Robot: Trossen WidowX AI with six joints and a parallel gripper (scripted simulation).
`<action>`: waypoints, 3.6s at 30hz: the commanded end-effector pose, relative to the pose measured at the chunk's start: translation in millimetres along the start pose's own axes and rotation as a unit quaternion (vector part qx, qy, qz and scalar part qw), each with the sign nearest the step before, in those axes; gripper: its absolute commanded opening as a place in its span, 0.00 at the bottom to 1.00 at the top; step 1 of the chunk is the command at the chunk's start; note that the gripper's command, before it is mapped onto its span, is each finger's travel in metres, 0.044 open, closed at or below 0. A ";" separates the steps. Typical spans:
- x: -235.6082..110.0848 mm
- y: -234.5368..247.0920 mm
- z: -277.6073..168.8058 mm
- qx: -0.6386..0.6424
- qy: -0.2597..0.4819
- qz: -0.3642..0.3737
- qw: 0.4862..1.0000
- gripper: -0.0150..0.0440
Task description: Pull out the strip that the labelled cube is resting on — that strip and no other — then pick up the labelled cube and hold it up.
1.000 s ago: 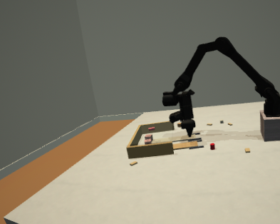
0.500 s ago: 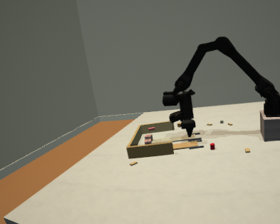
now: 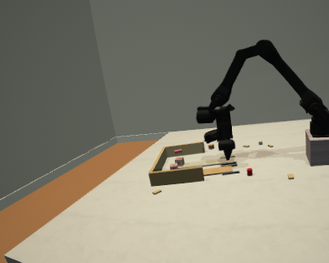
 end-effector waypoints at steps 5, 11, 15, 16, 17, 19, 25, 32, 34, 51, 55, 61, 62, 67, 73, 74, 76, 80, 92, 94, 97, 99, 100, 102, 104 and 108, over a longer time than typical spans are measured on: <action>3.0 -2.2 -15.9 -0.001 0.007 0.000 1.000 0.25; 3.3 -3.4 -25.6 -0.001 0.007 0.000 1.000 0.25; 3.6 -4.3 -31.8 -0.001 0.007 0.000 1.000 0.25; 3.6 -4.5 -33.4 -0.001 0.007 0.000 1.000 0.25; 3.7 -4.7 -34.9 -0.001 0.008 0.000 1.000 0.25; 3.8 -5.1 -38.0 -0.001 0.008 0.000 1.000 0.25; 4.1 -6.3 -46.9 -0.001 0.008 -0.001 1.000 0.25; 4.3 -7.8 -57.6 -0.001 0.008 -0.001 1.000 0.25; 4.3 -8.2 -60.8 -0.001 0.009 -0.001 1.000 0.25; 4.3 -11.7 -86.9 -0.001 0.010 -0.001 1.000 0.25; 4.2 -12.5 -92.8 -0.001 0.010 -0.001 1.000 0.25; 4.2 -13.7 -101.6 -0.001 0.010 -0.001 1.000 0.25; 4.2 -13.9 -103.0 -0.001 0.010 -0.001 1.000 0.25; 4.1 -14.9 -110.3 -0.001 0.011 -0.001 1.000 0.25; 4.0 -16.0 -118.8 -0.001 0.011 -0.001 1.000 0.25; 4.0 -16.2 -120.2 -0.001 0.011 -0.001 1.000 0.25; 4.0 -16.6 -123.3 -0.001 0.011 -0.001 1.000 0.25; 3.9 -17.5 -129.7 -0.001 0.011 -0.001 1.000 0.25; 3.7 -20.0 -148.3 -0.001 0.012 -0.001 1.000 0.25; 3.6 -20.4 -151.3 -0.001 0.012 -0.001 1.000 0.25; 3.6 -21.0 -155.9 -0.001 0.012 -0.001 1.000 0.25; 3.5 -21.4 -158.7 -0.001 0.013 -0.001 1.000 0.25; 3.5 -21.5 -159.7 -0.001 0.013 -0.001 1.000 0.25; 3.5 -21.6 -160.5 -0.001 0.013 -0.001 1.000 0.25; 3.5 -21.6 -160.5 -0.001 0.013 -0.001 1.000 0.25; 3.5 -21.6 -160.5 -0.001 0.013 -0.001 1.000 0.25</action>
Point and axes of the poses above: the point midway between the two fingers, 35 mm back from their tips, its own x axis out along the fingers, its own y axis across the jaws, z = x × y, the point moved 1 cm from there along -x, back along the fingers, and after that the axes turned 6 degrees about x, right-handed, at the moved point
